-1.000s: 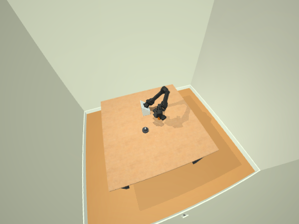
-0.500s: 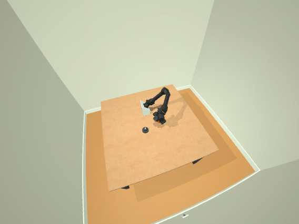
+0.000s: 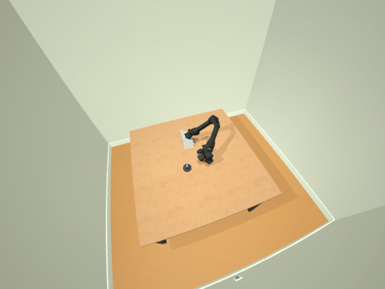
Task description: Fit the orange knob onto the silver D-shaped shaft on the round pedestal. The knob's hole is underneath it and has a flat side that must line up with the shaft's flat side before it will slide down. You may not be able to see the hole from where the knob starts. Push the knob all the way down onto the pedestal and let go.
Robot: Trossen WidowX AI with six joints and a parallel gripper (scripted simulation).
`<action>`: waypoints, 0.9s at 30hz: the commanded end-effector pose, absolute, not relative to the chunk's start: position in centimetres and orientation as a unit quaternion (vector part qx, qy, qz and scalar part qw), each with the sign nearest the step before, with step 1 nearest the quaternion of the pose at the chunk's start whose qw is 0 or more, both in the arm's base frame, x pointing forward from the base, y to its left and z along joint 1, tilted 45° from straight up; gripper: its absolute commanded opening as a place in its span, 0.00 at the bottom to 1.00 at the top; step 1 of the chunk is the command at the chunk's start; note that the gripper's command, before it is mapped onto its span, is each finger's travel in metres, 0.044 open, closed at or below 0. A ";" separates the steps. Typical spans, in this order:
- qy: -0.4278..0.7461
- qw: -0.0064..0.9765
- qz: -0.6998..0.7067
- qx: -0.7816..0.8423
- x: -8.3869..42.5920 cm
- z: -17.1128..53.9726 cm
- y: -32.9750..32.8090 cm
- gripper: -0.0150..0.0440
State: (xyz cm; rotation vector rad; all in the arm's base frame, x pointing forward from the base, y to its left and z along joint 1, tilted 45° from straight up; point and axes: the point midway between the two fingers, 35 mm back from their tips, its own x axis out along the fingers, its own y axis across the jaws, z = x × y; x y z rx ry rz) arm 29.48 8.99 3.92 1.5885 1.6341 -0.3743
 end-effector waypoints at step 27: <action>0.648 0.402 -0.148 0.630 29.5 3.2 9.9 0.66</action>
